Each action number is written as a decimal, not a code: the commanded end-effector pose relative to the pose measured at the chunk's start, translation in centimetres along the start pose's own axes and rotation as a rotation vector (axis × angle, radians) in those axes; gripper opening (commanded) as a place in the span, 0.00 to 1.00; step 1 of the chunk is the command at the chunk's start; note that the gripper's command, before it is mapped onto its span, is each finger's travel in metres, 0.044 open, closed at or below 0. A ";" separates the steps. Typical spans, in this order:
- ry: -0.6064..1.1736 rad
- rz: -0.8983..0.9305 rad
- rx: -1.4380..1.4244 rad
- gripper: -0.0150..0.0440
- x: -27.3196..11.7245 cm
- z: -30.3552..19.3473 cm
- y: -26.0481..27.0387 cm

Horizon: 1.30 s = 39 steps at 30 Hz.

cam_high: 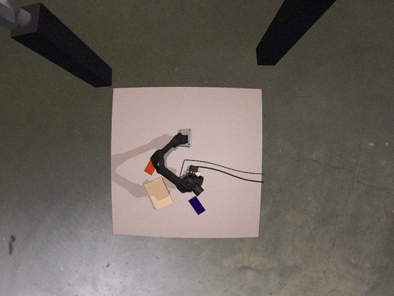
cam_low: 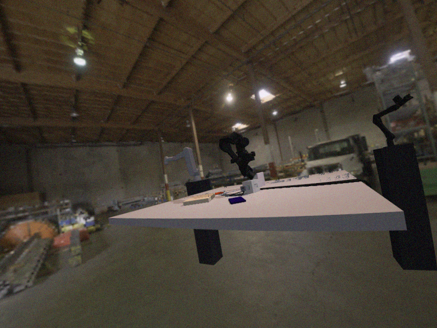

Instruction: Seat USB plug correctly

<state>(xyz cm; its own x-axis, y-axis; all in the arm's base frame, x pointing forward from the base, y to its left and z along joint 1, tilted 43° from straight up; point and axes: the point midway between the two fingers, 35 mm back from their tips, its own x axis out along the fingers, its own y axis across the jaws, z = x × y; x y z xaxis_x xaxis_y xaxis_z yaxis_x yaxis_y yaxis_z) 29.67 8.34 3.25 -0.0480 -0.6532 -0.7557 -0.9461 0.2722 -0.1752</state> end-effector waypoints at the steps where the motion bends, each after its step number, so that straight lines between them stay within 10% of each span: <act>1: -0.005 0.007 -0.004 0.25 0.1 0.0 0.2; 39: -0.039 0.007 -0.004 0.25 0.6 0.3 0.2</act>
<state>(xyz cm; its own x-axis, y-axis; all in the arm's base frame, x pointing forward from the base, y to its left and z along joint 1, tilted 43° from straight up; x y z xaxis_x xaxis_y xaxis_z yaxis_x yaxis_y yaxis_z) 29.70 8.19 2.76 -0.0368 -0.6282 -0.7772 -0.9464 0.2716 -0.1748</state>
